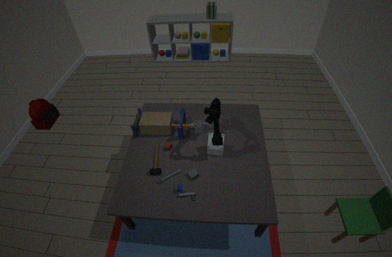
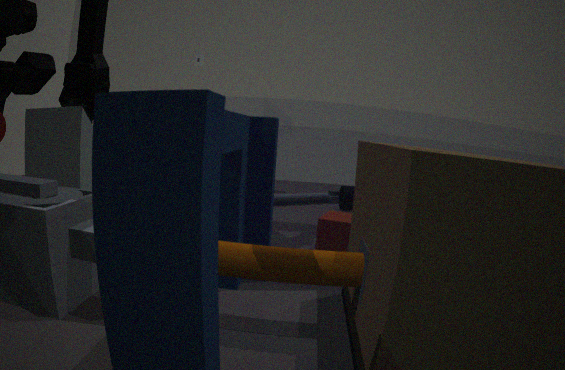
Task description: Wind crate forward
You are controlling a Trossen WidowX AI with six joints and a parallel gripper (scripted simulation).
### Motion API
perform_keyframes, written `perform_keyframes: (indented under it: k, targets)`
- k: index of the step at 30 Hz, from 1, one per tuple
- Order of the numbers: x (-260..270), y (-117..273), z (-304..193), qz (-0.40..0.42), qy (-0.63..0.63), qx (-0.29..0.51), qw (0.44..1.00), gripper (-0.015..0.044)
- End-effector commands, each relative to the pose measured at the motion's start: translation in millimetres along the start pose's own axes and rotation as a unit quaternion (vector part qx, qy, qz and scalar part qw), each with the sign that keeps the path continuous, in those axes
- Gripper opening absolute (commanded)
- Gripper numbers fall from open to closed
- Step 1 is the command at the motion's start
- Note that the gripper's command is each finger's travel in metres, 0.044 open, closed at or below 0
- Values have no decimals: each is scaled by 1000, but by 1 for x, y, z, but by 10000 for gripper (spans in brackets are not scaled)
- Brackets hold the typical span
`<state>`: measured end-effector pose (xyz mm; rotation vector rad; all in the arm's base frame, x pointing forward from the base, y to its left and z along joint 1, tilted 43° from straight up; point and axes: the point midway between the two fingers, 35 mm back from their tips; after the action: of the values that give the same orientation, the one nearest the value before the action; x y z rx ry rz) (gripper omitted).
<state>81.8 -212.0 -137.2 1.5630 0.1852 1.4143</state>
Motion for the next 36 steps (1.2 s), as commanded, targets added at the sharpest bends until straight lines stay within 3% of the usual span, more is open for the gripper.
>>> perform_keyframes:
  k: [1, 36]
  targets:
    - [-17, -4, 7, -16, 13, -3, 1000, 0]
    - [-56, -16, 42, -17, 14, -4, 1000, 0]
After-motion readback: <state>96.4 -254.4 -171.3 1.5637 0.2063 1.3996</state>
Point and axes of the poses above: the point midway between the two fingers, 35 mm back from their tips, its own y axis back along the fingers, its own x axis across the jaws, z = x × y, and after that the axes turned 1 degree about -y, right-handed
